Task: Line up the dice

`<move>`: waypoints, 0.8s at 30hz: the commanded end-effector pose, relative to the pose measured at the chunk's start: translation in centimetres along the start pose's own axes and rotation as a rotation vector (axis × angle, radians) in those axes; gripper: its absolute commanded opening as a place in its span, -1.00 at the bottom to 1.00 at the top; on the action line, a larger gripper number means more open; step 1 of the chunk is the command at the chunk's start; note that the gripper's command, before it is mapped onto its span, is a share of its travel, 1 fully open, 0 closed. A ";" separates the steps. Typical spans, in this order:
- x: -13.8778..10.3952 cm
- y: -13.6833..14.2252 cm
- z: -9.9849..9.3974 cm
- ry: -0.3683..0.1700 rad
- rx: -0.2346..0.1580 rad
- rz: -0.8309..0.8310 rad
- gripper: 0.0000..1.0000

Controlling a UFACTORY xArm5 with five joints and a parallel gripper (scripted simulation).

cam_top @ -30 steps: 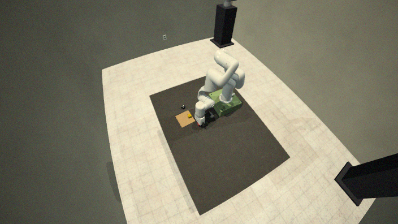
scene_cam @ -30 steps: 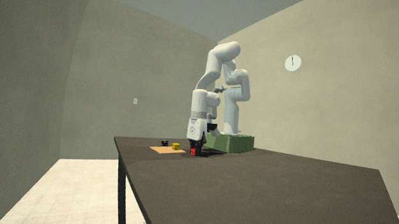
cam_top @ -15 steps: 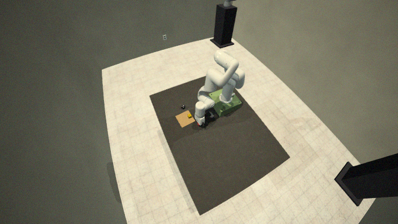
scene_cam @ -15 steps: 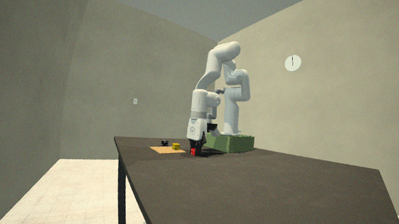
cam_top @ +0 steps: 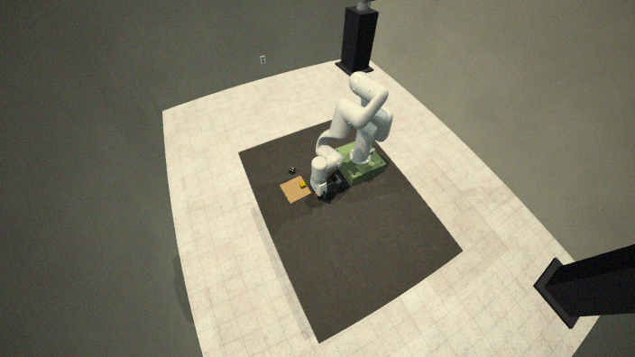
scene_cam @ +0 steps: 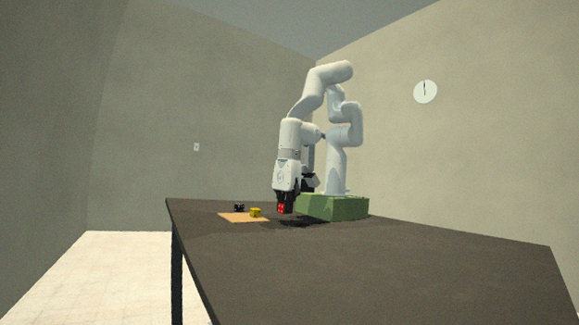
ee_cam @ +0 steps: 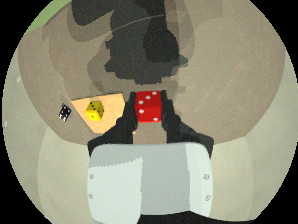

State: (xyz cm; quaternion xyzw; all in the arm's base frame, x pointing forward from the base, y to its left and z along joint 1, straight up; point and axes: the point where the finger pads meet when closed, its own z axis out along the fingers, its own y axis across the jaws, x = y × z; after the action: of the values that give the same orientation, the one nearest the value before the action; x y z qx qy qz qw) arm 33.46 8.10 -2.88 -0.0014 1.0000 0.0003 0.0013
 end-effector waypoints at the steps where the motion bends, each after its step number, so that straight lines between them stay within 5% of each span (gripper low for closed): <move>1: 0.0 0.0 -3.8 -0.001 0.000 0.000 -0.47; 6: 0.0 0.0 -5.9 -0.001 0.000 0.000 -0.47; 18: -0.1 -0.1 -6.0 -0.001 0.000 0.001 -0.47; 21: -3.9 -4.1 -6.4 -0.001 0.000 0.037 -0.47; 24: -3.9 -4.1 -6.4 -0.001 0.000 0.037 -0.47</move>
State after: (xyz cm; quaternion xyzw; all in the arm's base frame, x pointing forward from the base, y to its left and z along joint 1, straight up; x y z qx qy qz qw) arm 35.62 5.59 3.42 0.0115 0.9999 0.0003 0.0022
